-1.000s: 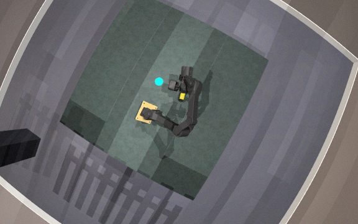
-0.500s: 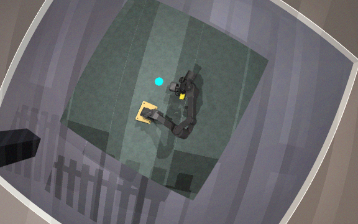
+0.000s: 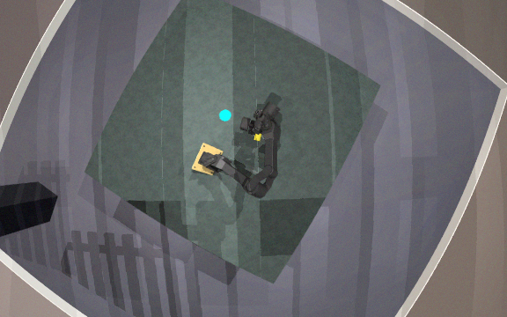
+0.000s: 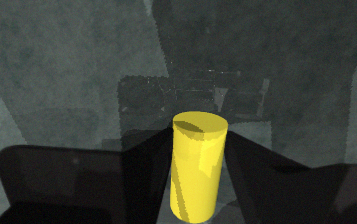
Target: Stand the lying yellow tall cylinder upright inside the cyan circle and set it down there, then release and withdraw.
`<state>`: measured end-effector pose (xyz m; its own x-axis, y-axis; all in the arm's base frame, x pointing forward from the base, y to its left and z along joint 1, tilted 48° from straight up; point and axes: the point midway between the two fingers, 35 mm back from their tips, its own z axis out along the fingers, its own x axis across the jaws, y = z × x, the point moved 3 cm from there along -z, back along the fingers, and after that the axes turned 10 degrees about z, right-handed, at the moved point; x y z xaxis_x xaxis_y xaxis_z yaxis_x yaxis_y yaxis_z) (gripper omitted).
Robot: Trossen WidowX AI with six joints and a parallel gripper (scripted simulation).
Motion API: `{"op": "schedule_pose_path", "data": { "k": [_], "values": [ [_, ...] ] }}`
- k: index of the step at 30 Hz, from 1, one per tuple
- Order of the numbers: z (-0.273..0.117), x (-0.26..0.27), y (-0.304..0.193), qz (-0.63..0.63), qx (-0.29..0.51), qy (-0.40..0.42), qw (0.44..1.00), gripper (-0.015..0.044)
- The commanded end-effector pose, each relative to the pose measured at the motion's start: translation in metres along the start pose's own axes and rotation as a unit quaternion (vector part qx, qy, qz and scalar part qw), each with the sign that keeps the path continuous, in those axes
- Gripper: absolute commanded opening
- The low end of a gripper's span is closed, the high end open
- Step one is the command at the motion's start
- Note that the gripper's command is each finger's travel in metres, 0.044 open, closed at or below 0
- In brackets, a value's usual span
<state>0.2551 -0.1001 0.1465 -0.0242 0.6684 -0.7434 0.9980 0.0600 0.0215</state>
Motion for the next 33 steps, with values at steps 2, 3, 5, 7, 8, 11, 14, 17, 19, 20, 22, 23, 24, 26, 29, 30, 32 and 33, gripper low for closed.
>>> {"op": "schedule_pose_path", "data": {
  "k": [2,3,5,7,8,11,14,17,19,20,22,23,24,26,29,30,32,33],
  "values": [
    [-0.007,0.000,0.001,-0.001,0.000,0.000,1.000,0.0105],
    [-0.010,0.001,0.002,-0.001,0.000,0.001,1.000,0.0105],
    [-0.016,0.001,0.003,-0.001,0.000,0.002,1.000,0.0105],
    [-0.022,0.002,0.003,-0.001,0.000,0.004,1.000,0.0105],
    [-0.025,0.002,0.004,-0.001,0.000,0.004,1.000,0.0105],
    [-0.035,0.002,0.005,-0.001,0.000,0.006,1.000,0.0105],
    [-0.044,0.003,0.005,-0.001,0.000,0.007,1.000,0.0105],
    [-0.053,0.003,0.005,-0.001,0.000,0.007,1.000,0.0105],
    [-0.060,0.003,0.005,-0.002,0.000,0.007,1.000,0.0105],
    [-0.063,0.003,0.005,-0.002,0.000,0.007,1.000,0.0105],
    [-0.069,0.003,0.005,-0.002,0.001,0.007,1.000,0.0105],
    [-0.072,0.003,0.005,-0.002,0.001,0.007,1.000,0.0105],
    [-0.076,0.003,0.004,-0.002,0.001,0.006,1.000,0.0105],
    [-0.082,0.003,0.004,-0.002,0.001,0.006,1.000,0.0105],
    [-0.092,0.002,0.003,-0.002,0.001,0.004,1.000,0.0105],
    [-0.095,0.002,0.002,-0.002,0.001,0.004,1.000,0.0105],
    [-0.101,0.002,0.001,-0.002,0.001,0.003,1.000,0.0105],
    [-0.104,0.001,0.001,-0.002,0.001,0.002,1.000,0.0105]
  ]
}}
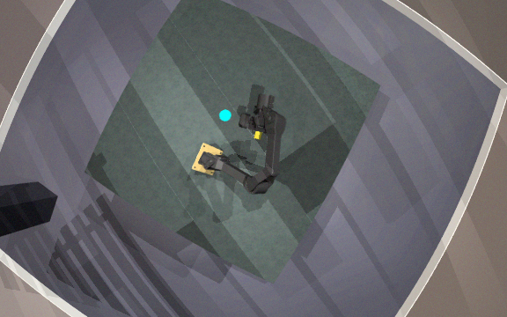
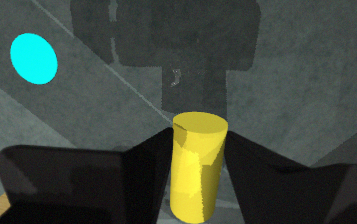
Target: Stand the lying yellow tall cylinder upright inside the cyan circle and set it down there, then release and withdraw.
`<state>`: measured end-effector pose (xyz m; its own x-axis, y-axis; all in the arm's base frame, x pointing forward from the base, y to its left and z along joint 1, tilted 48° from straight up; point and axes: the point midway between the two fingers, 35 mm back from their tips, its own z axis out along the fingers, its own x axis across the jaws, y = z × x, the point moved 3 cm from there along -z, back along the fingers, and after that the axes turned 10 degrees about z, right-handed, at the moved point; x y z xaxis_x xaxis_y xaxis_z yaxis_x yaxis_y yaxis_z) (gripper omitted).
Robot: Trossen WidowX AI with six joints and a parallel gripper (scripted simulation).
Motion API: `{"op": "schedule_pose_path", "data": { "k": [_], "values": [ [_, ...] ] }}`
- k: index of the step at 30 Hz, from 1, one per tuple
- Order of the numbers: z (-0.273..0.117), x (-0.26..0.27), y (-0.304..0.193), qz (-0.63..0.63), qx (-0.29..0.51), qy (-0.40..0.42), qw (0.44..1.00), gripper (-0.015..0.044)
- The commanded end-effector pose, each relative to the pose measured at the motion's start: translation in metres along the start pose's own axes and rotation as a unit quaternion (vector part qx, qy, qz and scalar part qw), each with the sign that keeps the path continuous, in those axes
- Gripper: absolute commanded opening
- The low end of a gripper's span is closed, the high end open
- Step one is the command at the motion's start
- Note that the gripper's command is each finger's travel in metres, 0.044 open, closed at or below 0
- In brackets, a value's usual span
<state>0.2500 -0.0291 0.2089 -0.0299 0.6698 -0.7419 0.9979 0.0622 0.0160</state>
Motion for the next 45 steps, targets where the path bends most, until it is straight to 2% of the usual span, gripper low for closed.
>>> {"op": "schedule_pose_path", "data": {
  "k": [1,45],
  "values": [
    [-0.012,0.000,0.000,0.001,0.000,0.000,1.000,0.0105],
    [-0.031,0.113,0.016,-0.261,-0.014,0.020,0.965,0.0105]
  ]
}}
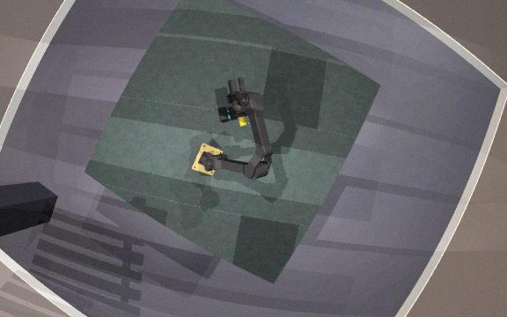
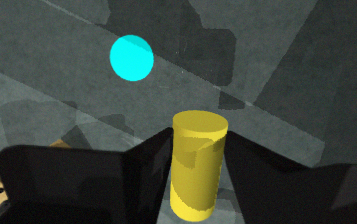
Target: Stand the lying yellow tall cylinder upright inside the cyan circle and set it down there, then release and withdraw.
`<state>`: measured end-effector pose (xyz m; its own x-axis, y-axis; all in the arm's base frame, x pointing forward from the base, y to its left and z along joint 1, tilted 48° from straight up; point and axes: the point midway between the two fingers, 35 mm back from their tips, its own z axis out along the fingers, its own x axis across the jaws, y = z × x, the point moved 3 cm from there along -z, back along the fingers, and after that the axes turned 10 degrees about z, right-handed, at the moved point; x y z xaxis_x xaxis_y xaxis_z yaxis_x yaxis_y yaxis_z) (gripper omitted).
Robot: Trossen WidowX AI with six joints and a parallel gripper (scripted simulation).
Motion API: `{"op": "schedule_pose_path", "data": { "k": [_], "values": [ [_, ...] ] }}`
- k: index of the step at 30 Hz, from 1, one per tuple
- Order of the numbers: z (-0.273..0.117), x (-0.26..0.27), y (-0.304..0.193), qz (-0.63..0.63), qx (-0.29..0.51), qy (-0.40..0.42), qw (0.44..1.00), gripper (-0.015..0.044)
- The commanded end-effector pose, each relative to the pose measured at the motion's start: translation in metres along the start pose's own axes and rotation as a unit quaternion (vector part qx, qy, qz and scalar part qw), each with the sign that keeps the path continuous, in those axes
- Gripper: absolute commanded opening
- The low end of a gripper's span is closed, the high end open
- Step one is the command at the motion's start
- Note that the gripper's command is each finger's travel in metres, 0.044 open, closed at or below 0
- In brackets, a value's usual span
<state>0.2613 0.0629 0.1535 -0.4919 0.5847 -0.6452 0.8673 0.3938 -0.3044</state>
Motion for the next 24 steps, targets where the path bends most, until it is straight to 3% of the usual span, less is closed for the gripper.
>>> {"op": "schedule_pose_path", "data": {
  "k": [1,24],
  "values": [
    [0.000,0.012,0.006,-0.029,0.001,0.002,1.000,0.0105],
    [-0.002,0.073,0.026,-0.174,0.013,-0.002,0.985,0.0105]
  ]
}}
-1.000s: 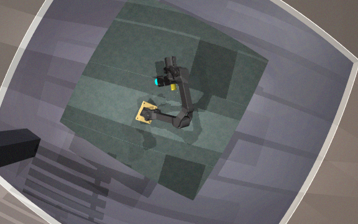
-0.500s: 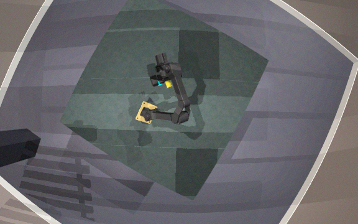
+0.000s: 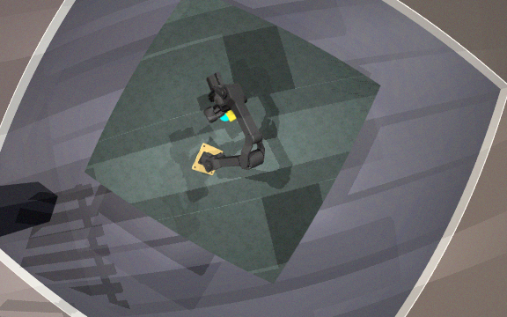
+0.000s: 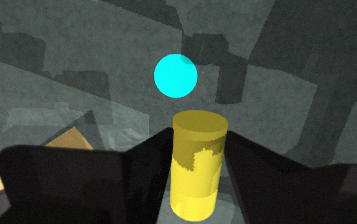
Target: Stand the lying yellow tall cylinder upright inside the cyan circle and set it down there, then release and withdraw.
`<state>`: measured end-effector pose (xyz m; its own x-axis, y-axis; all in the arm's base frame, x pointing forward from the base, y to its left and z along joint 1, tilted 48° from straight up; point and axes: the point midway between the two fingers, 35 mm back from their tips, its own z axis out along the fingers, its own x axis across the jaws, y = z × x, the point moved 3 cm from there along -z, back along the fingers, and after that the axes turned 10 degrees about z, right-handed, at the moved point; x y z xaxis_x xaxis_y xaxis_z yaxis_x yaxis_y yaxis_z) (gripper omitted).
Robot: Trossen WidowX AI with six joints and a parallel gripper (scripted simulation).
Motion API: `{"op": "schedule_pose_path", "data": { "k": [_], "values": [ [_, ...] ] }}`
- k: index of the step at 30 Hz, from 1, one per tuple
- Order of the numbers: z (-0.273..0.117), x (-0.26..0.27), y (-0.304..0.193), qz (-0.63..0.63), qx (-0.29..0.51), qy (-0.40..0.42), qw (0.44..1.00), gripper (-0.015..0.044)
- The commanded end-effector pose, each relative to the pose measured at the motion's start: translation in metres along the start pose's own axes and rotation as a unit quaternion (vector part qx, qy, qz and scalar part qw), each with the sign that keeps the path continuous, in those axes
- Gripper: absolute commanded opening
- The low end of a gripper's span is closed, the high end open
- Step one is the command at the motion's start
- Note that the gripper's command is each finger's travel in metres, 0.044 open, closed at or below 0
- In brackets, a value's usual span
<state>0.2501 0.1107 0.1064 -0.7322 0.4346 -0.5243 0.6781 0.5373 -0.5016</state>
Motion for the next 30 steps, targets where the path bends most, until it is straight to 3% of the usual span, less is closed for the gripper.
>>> {"op": "schedule_pose_path", "data": {
  "k": [1,30],
  "values": [
    [0.000,0.011,0.007,-0.026,0.003,0.001,1.000,0.0105],
    [0.012,0.026,0.007,-0.063,-0.017,0.066,0.996,0.0105]
  ]
}}
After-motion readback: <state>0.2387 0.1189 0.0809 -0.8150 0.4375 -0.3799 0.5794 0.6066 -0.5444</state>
